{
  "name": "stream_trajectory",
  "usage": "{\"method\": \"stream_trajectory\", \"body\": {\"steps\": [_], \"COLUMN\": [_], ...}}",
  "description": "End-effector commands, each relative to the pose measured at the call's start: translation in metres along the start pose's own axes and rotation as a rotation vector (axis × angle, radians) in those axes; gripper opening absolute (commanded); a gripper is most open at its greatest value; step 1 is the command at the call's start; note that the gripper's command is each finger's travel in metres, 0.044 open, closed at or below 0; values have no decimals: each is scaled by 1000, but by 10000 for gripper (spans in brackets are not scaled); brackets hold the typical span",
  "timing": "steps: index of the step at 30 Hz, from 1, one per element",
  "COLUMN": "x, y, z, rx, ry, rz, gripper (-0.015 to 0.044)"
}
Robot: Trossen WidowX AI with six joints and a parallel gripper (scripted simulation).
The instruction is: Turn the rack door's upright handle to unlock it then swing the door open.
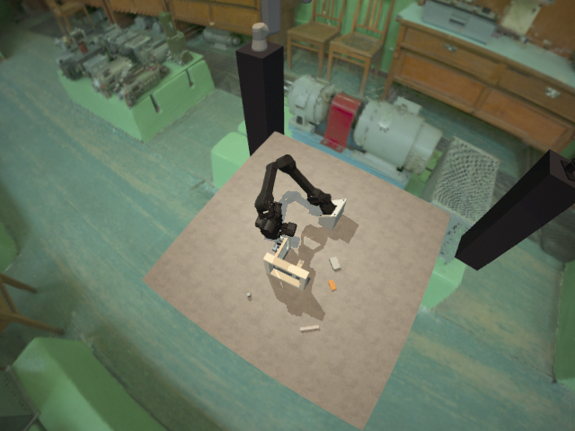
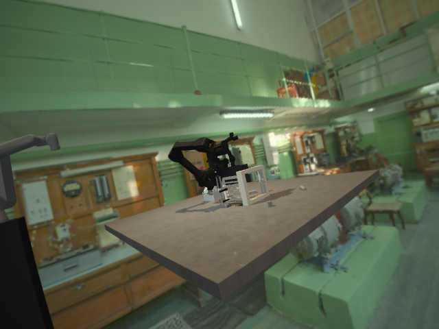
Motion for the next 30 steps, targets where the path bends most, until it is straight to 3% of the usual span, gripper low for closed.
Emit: {"method": "stream_trajectory", "body": {"steps": [1,30], "x": [0,0], "y": [0,1], "z": [0,54], "rx": [-1,-66], "ry": [0,7], "rz": [6,28], "gripper": [286,286]}}
Point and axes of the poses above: the point midway between the two fingers, 35 mm back from their tips, its own z axis back along the fingers, its own x axis across the jaws, y = z × x, the point moved 1 cm from there along z, back along the fingers, and after that the axes turned 5 degrees about z, right-handed, at the moved point
